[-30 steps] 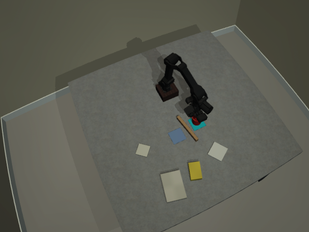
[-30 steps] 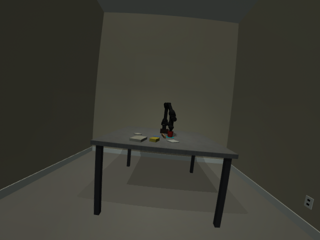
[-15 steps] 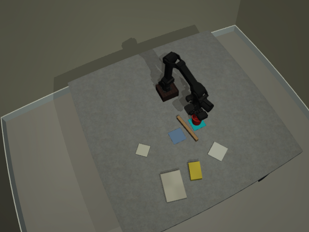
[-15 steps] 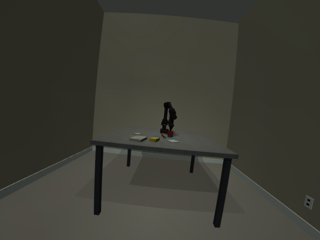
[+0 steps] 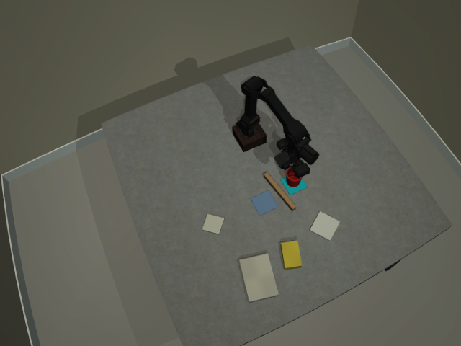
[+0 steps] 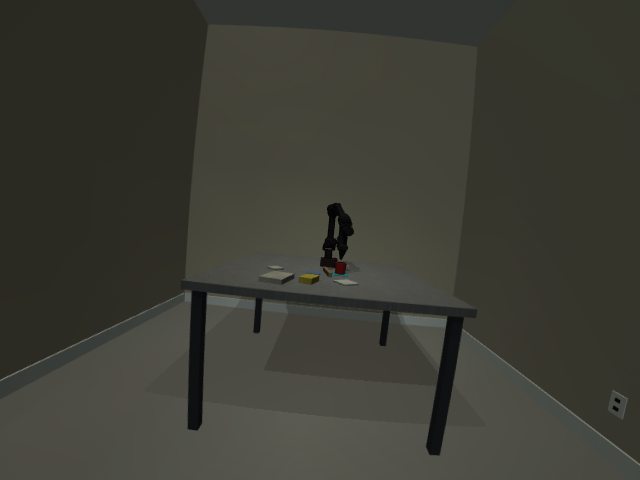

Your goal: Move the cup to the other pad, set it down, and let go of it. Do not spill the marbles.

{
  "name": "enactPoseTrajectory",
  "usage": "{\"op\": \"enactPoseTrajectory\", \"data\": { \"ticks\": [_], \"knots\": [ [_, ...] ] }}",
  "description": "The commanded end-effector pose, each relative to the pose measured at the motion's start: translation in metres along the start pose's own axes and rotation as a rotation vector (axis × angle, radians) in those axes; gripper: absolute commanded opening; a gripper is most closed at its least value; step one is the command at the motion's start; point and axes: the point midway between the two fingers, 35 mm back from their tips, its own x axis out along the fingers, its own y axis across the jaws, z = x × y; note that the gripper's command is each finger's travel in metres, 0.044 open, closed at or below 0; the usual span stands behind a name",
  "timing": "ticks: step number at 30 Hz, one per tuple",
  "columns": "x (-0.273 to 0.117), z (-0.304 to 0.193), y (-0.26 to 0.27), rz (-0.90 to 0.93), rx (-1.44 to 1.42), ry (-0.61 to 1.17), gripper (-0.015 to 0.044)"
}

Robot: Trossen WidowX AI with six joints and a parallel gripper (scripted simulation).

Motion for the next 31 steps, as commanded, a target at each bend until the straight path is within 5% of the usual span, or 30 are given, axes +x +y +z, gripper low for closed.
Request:
{"op": "enactPoseTrajectory", "data": {
  "ticks": [1,8,31],
  "knots": [
    [0.001,0.0,0.0,-0.001,0.0,0.0,0.0259],
    [-0.005,0.0,0.0,-0.001,0.0,0.0,0.044],
    [-0.059,0.001,0.0,0.002,0.0,0.001,0.044]
  ]
}}
